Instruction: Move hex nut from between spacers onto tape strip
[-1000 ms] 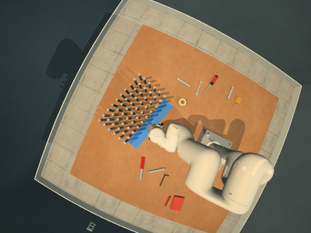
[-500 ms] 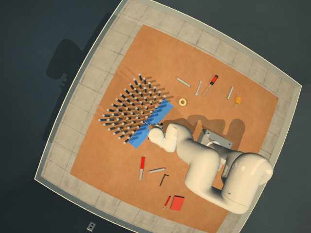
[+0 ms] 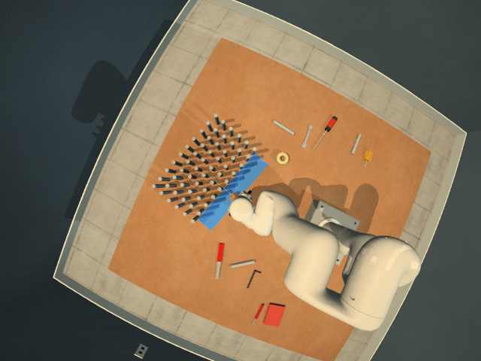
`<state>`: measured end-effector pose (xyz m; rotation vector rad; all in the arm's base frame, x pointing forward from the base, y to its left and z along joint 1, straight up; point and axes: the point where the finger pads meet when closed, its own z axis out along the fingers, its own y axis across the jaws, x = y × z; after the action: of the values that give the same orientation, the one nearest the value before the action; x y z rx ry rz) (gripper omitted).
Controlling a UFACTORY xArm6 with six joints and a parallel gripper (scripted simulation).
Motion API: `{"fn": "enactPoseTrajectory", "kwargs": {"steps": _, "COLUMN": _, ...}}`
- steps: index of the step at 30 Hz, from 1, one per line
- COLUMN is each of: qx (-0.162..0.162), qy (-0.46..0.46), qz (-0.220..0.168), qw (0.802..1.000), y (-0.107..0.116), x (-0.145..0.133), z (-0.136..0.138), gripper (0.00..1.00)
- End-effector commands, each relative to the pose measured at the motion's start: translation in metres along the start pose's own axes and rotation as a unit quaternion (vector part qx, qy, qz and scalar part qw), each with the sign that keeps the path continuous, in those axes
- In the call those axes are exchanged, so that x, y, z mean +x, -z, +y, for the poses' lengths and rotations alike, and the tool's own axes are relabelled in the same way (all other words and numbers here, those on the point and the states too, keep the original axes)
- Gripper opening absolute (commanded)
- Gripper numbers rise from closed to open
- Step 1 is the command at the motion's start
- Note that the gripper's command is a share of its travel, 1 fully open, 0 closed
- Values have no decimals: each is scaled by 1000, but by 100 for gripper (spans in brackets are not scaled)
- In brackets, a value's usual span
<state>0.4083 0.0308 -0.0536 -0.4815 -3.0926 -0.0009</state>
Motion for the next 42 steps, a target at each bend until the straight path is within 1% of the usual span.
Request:
{"fn": "enactPoseTrajectory", "kwargs": {"steps": 1, "qx": -1, "qy": 0, "qz": -2, "qw": 1000, "y": 0, "x": -1, "z": 1, "gripper": 0}}
{"fn": "enactPoseTrajectory", "kwargs": {"steps": 27, "qx": -1, "qy": 0, "qz": -2, "qw": 1000, "y": -3, "x": -1, "z": 1, "gripper": 0}}
{"fn": "enactPoseTrajectory", "kwargs": {"steps": 42, "qx": -1, "qy": 0, "qz": -2, "qw": 1000, "y": -3, "x": 4, "z": 0, "gripper": 0}}
